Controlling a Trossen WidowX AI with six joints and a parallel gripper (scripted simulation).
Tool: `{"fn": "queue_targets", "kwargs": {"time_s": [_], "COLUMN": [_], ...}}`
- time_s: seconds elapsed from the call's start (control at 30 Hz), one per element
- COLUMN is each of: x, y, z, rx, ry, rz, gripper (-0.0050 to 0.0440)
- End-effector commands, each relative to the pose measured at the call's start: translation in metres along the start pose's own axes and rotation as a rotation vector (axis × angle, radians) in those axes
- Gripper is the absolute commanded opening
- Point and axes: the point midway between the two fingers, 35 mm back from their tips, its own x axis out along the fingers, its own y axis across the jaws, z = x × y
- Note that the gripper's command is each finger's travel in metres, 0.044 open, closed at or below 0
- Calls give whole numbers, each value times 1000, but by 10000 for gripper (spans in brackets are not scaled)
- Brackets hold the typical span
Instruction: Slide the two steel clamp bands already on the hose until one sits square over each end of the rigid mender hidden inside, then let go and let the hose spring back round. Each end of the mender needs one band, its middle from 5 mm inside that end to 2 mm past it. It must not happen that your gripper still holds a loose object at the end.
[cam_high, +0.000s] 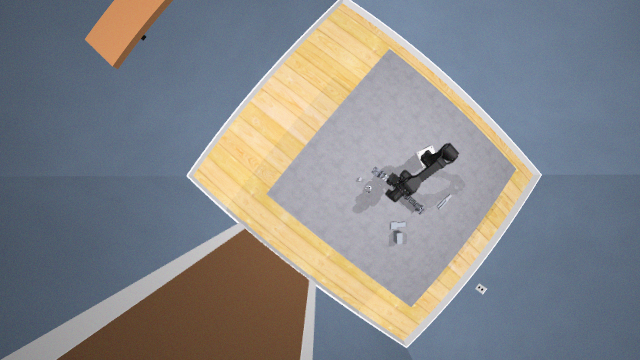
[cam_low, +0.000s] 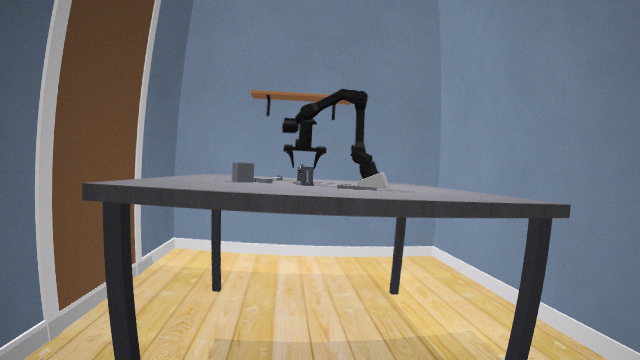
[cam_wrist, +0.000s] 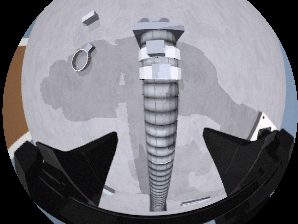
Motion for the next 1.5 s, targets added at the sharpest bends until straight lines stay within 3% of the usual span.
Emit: {"fn": "queue_targets", "kwargs": {"time_s": [0.0, 0.3, 0.37, 0.47, 0.67, 0.77, 0.83, 1.07, 1.47], "x": [-1, -1, 9, 42, 44, 44, 44, 44, 44], "y": [0, 0, 1, 0, 0, 0, 0, 0, 0], "z": [1, 1, 1, 1, 1, 1, 1, 1, 1], "rx": [2, 2, 2, 2, 2, 2, 2, 2, 2], "ry": [-6, -5, -5, -5, -5, -5, -5, -5, -5], "rz": [1, 1, 1, 1, 1, 1, 1, 1, 1], "gripper": [440, 440, 440, 440, 440, 368, 368, 200, 150]}}
